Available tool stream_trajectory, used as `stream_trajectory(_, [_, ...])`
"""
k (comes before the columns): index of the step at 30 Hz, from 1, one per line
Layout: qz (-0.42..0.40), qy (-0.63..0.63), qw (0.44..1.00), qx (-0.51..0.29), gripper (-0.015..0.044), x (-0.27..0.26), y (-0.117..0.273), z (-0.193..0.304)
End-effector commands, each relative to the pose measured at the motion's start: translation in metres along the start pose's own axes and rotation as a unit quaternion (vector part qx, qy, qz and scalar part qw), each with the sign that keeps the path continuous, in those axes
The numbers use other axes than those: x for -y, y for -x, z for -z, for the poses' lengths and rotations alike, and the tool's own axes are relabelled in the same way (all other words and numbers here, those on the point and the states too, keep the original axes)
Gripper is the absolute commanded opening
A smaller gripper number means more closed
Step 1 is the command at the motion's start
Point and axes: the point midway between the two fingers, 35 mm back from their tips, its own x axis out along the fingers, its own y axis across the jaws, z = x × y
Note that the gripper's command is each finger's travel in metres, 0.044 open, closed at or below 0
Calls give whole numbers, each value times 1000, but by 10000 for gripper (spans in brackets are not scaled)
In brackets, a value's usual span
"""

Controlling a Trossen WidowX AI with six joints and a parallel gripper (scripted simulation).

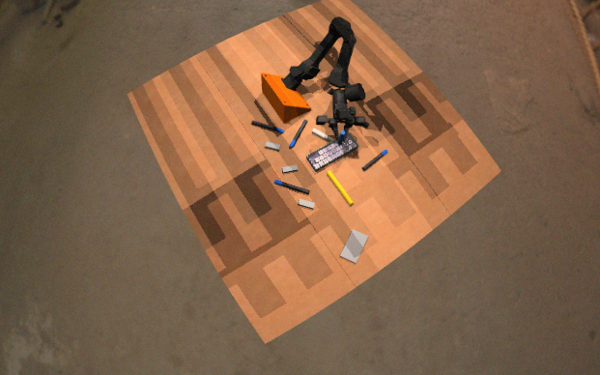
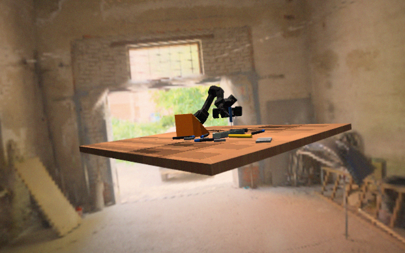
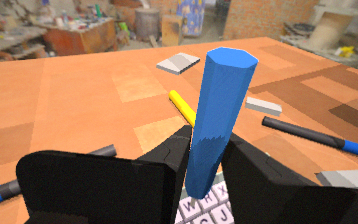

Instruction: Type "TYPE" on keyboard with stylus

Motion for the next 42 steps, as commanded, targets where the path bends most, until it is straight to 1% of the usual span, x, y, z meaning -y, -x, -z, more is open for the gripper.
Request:
stream_trajectory(1, [0,3,1000,-5,0,24,-2,1])
stream_trajectory(8, [-2,5,1000,-3,0,54,0,0])
stream_trajectory(13, [-3,5,1000,-3,0,54,-1,2])
stream_trajectory(20, [-3,5,1000,-3,0,54,-5,18])
stream_trajectory(27, [-3,5,1000,-3,0,54,-5,19])
stream_trajectory(30, [-3,5,1000,-3,79,54,-6,20])
stream_trajectory(42, [-2,5,1000,-4,81,54,-8,25])
